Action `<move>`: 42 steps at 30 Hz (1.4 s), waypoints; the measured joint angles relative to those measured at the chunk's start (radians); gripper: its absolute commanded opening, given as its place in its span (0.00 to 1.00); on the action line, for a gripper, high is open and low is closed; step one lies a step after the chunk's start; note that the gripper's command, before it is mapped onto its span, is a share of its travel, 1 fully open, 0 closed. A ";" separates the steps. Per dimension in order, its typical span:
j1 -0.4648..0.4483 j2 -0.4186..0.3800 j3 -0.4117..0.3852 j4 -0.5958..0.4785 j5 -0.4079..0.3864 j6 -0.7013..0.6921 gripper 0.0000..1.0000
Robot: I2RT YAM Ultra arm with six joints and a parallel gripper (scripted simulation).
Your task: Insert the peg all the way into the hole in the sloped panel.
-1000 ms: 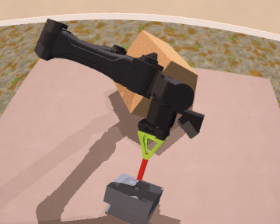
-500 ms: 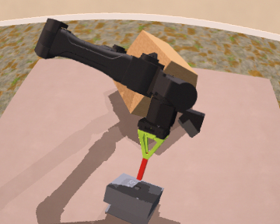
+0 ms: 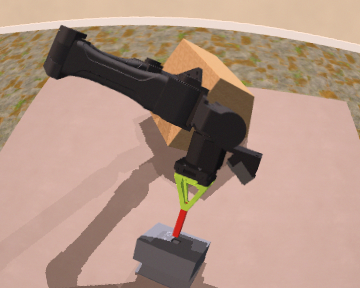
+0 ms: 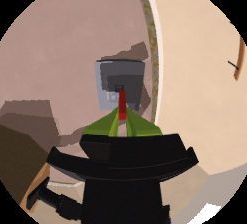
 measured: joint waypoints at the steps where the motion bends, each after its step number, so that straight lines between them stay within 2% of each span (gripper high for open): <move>1: -0.001 0.000 0.000 0.011 0.000 -0.008 0.00; 7: -0.001 0.000 -0.001 0.048 -0.001 -0.026 0.00; 22: 0.014 0.000 -0.034 0.058 -0.001 0.002 0.00; 42: -0.035 0.023 -0.080 0.301 -0.024 -0.182 0.00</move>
